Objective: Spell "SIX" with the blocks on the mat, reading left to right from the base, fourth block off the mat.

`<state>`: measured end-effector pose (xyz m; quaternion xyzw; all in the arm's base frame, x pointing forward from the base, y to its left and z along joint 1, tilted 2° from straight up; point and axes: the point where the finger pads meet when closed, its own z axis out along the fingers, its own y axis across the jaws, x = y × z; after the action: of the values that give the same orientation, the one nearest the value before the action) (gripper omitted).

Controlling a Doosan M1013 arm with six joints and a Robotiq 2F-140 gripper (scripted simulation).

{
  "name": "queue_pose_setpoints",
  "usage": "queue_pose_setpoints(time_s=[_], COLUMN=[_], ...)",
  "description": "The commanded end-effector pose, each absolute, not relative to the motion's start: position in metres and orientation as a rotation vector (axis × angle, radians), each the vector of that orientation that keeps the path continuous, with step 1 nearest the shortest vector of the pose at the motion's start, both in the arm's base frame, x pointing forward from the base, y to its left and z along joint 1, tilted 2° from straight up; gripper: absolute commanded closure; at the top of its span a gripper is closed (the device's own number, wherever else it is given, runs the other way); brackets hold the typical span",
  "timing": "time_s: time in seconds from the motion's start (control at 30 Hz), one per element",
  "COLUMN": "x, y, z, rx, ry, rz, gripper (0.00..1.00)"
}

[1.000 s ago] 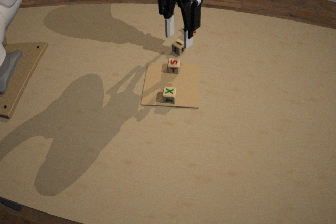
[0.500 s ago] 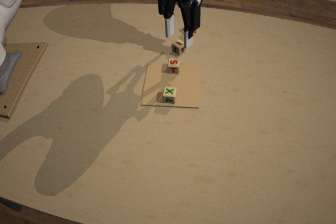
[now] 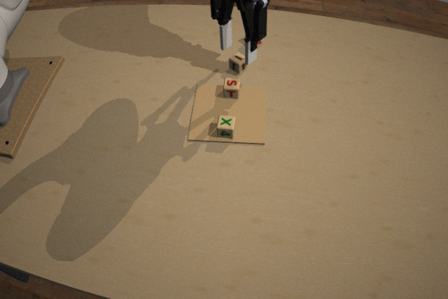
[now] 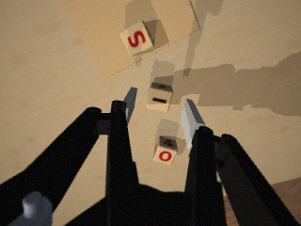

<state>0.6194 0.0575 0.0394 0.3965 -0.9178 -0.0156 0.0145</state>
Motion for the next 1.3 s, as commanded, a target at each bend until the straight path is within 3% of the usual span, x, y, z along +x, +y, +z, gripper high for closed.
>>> queue_pose_setpoints(time_s=[0.0,1.27], x=[0.619,0.617], y=[0.058,0.059], z=[0.038,0.001], rx=[1.228,1.228], ry=[-2.859,-2.859], rz=[-0.047,-0.047], gripper=[0.60,0.60])
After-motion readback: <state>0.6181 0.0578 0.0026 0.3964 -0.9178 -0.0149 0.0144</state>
